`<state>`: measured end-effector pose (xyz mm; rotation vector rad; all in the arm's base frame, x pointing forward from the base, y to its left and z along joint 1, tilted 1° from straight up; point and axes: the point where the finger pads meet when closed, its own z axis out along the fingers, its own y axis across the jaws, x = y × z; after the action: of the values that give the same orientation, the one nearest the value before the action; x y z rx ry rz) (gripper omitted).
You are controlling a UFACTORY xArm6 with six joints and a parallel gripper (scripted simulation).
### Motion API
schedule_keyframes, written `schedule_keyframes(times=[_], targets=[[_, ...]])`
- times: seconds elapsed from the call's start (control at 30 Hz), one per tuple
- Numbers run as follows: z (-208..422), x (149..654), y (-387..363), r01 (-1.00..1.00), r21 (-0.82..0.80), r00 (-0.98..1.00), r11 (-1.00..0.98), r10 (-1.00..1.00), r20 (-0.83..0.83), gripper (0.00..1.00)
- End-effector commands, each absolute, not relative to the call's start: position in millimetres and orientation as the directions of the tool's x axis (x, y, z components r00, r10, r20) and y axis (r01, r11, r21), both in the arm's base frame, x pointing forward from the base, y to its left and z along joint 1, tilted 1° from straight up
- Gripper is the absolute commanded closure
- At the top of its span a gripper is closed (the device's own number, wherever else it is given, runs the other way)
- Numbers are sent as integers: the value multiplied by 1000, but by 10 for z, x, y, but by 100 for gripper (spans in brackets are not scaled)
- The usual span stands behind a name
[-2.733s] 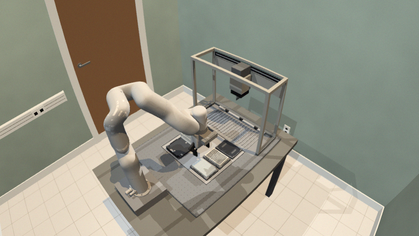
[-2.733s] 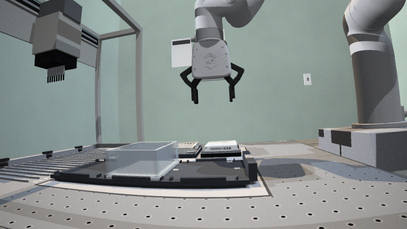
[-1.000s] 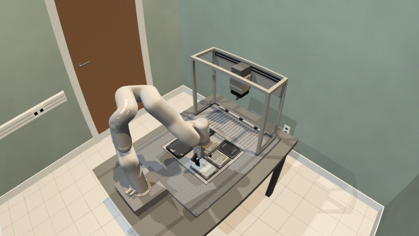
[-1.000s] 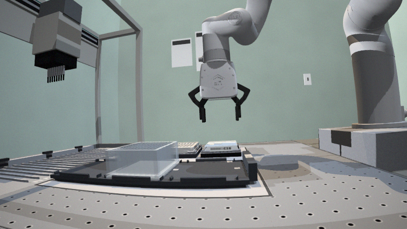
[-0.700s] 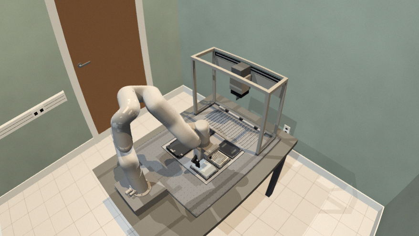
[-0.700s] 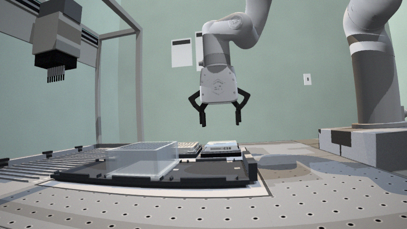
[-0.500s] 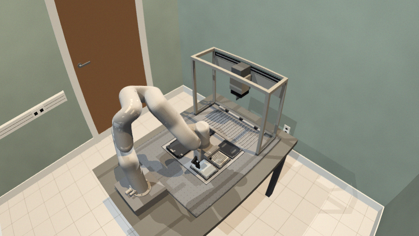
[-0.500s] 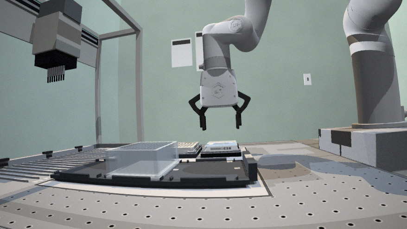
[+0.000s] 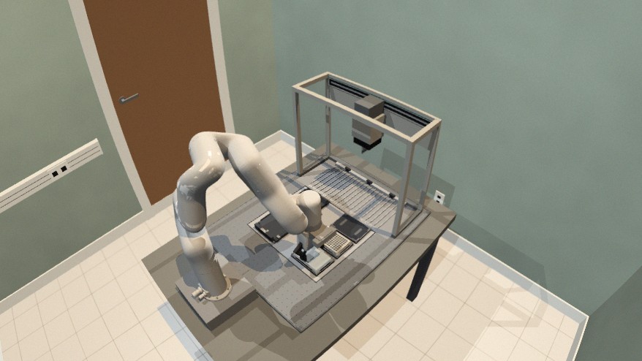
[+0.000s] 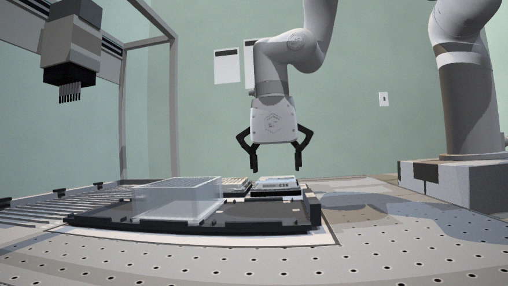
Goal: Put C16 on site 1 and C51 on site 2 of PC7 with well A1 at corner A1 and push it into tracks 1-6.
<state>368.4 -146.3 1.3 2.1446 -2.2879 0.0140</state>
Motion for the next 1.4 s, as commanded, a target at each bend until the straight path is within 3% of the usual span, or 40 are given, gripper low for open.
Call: schedule_keyframes(times=[0.0,1.37], targets=[[6,3698,-1469,-998,-6,-65,65,-998,11,0],[-189,3699,-1471,-998,-6,-65,65,-998,11,0]])
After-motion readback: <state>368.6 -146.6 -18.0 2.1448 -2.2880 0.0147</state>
